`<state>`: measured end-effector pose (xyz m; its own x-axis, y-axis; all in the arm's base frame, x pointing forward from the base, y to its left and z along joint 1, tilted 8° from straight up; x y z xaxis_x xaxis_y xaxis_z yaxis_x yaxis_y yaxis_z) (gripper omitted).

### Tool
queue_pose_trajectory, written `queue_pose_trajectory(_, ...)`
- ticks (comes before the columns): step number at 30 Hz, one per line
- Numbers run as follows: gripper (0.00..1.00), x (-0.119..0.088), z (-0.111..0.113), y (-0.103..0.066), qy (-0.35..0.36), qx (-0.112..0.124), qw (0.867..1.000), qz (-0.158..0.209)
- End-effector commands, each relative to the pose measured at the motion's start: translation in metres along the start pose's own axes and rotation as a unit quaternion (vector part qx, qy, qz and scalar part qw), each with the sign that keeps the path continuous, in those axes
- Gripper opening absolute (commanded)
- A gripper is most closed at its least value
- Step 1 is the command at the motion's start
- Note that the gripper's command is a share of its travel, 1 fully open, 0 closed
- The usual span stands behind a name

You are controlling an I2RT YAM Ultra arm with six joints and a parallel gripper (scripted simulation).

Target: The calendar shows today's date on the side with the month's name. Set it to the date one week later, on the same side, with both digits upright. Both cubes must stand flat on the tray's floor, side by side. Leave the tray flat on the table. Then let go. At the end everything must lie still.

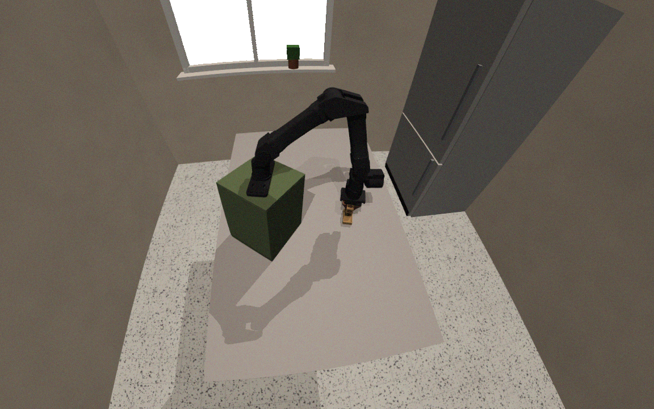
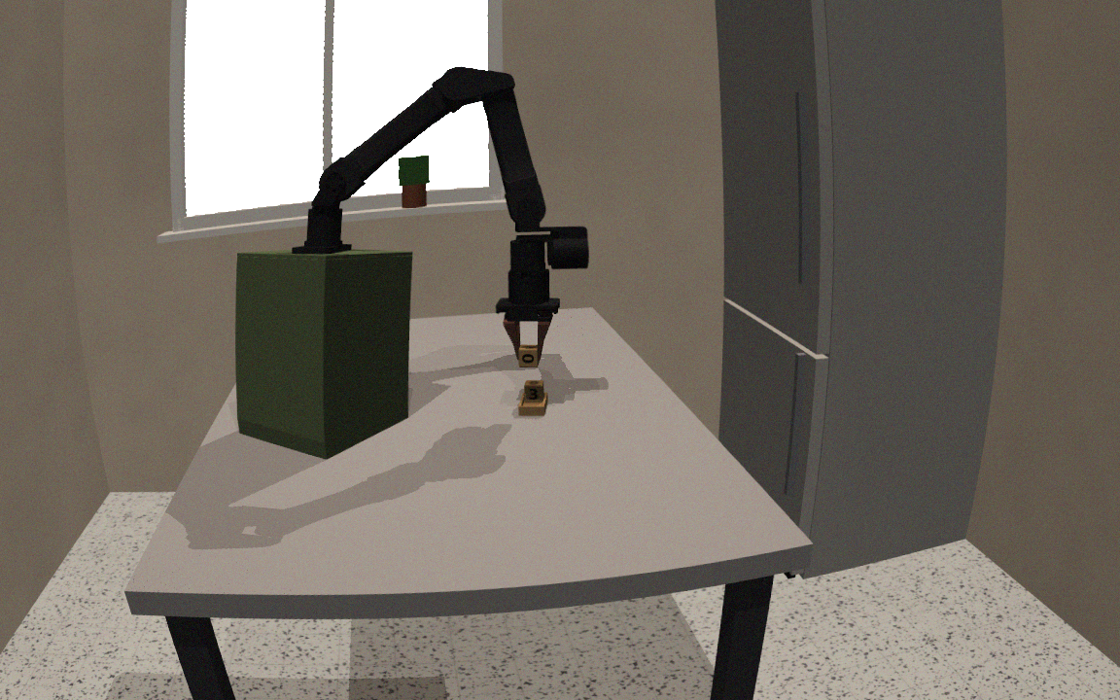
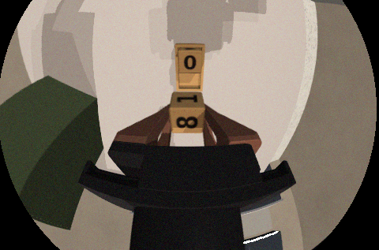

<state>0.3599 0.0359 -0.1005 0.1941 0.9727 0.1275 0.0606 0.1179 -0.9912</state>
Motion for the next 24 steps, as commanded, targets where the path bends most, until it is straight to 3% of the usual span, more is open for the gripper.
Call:
queue_pose_trajectory(1, 0.27, 0.002, -0.005, 0.004, -0.001, -0.010, 1.000, -0.006)
queue_pose_trajectory(12, 0.27, 0.003, -0.006, 0.032, -0.001, -0.010, 1.000, -0.006)
queue_pose_trajectory(24, 0.27, 0.003, -0.006, 0.035, -0.001, -0.010, 1.000, -0.006)
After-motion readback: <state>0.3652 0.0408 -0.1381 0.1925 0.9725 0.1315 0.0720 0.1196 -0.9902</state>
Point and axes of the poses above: the point where the finger pads meet when closed, its own y axis out along the fingers, its own z axis across the jaws, x = y × z, the point moved 7 cm from there along -y, back along the fingers, and after that the axes turned 5 degrees about y, right-handed, at the moved point
